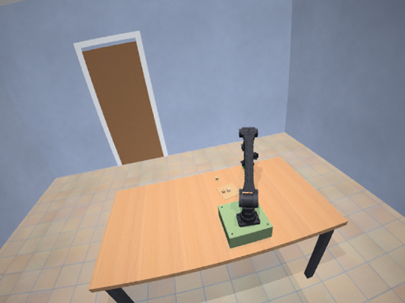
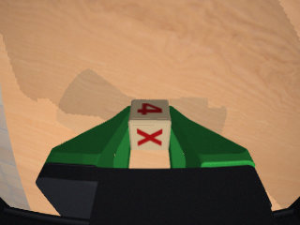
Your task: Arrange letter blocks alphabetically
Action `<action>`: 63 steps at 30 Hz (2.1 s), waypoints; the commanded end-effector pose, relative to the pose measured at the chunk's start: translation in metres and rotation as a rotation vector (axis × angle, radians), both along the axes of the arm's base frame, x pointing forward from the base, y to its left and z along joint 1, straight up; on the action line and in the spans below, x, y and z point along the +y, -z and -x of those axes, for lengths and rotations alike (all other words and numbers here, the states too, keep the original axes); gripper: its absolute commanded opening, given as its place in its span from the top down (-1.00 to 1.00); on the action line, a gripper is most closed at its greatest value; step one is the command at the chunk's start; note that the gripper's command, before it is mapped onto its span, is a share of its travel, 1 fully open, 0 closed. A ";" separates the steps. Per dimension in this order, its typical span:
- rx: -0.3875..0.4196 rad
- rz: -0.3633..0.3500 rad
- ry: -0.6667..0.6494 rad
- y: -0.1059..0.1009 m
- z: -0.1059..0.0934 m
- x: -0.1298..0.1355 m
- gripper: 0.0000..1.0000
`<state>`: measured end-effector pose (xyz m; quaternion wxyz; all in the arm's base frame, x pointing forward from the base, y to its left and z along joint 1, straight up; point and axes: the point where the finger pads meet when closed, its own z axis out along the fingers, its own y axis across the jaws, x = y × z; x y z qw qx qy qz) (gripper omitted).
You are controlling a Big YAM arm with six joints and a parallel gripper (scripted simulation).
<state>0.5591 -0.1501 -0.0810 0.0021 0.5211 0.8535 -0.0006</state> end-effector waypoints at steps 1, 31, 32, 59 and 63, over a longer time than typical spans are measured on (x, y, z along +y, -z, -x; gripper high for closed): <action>-0.055 0.019 -0.001 -0.020 -0.016 0.001 0.60; -0.056 0.019 -0.001 -0.020 -0.017 0.001 0.60; -0.060 0.020 -0.001 -0.024 -0.017 0.001 0.60; -0.044 0.016 -0.001 -0.118 -0.022 0.000 0.60; -0.022 0.010 -0.001 -0.116 -0.003 0.005 0.60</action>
